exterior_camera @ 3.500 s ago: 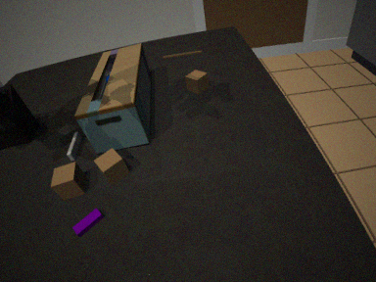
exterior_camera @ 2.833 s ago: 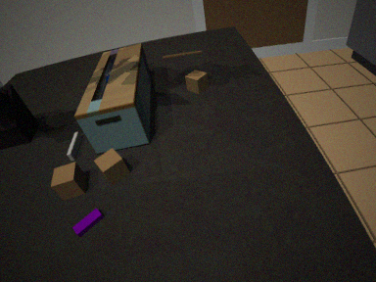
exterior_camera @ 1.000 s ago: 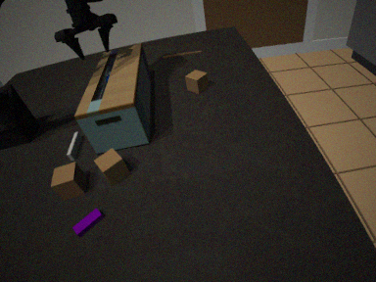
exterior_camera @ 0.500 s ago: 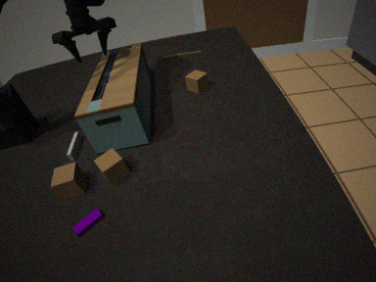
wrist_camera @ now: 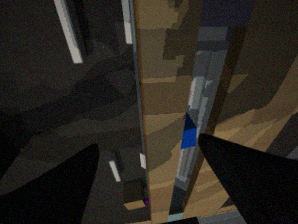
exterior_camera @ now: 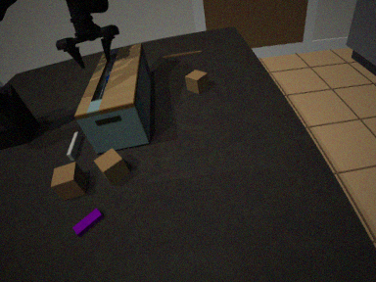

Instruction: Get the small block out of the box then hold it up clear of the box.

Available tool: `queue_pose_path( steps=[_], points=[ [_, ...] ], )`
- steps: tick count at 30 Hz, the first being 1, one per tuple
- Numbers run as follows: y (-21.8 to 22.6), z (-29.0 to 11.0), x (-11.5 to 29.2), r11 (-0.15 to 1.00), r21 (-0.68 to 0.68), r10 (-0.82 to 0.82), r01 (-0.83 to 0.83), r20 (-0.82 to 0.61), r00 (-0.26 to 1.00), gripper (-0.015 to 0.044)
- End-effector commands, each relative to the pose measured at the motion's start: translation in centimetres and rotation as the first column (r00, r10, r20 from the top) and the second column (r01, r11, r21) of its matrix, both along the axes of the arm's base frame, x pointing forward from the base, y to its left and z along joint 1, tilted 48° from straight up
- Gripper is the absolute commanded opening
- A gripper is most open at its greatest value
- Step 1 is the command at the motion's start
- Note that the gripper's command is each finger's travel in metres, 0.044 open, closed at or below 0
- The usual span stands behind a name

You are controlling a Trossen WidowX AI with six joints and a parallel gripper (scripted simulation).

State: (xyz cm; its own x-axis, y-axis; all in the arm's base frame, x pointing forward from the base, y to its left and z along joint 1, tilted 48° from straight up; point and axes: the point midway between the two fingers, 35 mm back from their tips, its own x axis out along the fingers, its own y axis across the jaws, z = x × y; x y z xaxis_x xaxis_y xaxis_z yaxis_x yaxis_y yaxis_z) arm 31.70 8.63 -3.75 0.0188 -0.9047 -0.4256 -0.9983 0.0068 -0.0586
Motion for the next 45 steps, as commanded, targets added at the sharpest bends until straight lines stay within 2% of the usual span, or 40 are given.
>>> queue_pose_path(
  steps=[1,28,45],
  points=[
    [-0.7,-0.7,-0.2,1.000,-0.013,0.005,-0.005,-0.017,1.000,0.0400],
    [-4.1,-3.3,-0.4,1.000,-0.030,0.001,-0.002,-0.029,1.000,0.0400],
    [-5.2,-1.3,-0.2,1.000,-0.022,-0.004,0.003,-0.017,1.000,0.0400]
  ],
)
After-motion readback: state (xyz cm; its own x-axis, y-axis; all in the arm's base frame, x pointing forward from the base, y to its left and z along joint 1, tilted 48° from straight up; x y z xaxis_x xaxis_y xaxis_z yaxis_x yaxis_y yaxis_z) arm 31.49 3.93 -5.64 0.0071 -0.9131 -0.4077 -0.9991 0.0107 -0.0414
